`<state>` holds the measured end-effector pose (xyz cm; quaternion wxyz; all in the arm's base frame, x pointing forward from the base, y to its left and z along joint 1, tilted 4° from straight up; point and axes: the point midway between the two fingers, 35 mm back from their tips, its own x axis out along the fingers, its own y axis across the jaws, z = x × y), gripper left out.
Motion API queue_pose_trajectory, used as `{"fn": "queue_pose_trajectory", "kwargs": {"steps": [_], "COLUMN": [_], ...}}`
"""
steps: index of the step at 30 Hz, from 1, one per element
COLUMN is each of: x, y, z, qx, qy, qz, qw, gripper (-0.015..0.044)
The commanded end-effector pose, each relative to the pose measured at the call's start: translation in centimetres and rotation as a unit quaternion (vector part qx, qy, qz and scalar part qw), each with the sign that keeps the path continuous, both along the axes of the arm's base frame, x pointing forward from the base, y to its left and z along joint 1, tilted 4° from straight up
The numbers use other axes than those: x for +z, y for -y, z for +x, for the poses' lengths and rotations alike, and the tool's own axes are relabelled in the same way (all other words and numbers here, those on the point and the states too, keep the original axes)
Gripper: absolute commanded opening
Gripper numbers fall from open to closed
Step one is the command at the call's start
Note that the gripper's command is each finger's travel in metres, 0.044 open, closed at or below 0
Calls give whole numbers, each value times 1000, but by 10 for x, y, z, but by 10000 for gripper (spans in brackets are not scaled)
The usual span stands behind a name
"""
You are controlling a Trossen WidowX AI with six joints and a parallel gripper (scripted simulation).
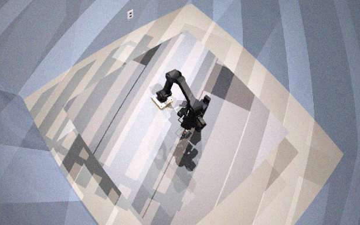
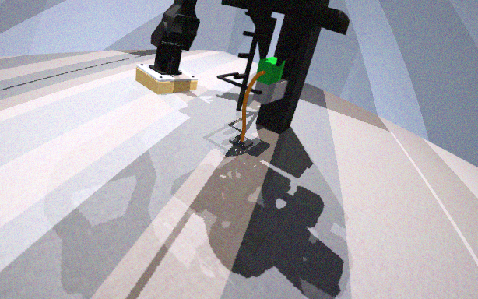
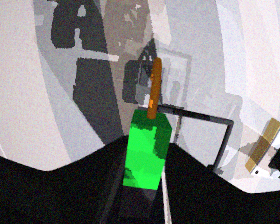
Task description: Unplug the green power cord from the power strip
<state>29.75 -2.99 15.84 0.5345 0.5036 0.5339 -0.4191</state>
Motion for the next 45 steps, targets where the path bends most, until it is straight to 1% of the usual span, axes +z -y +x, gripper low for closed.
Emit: {"fn": "queue_pose_trajectory", "kwargs": {"steps": [1,19,24,32,36,40,45], "x": [1,3,-1,-1,3,9,9], "y": [19,48,30,30,53,88,90], "z": [4,5,2,2,6,9,9], "qx": [-10,-11,-11,-11,-11,-11,-11], "qy": [4,3,2,2,2,2,2], "qz": [-17,-20,-19,-19,-20,-22,-22], "qw": [1000,1000,1000,1000,1000,1000,1000], "gripper": [0,0,131,341,440,440,440]}}
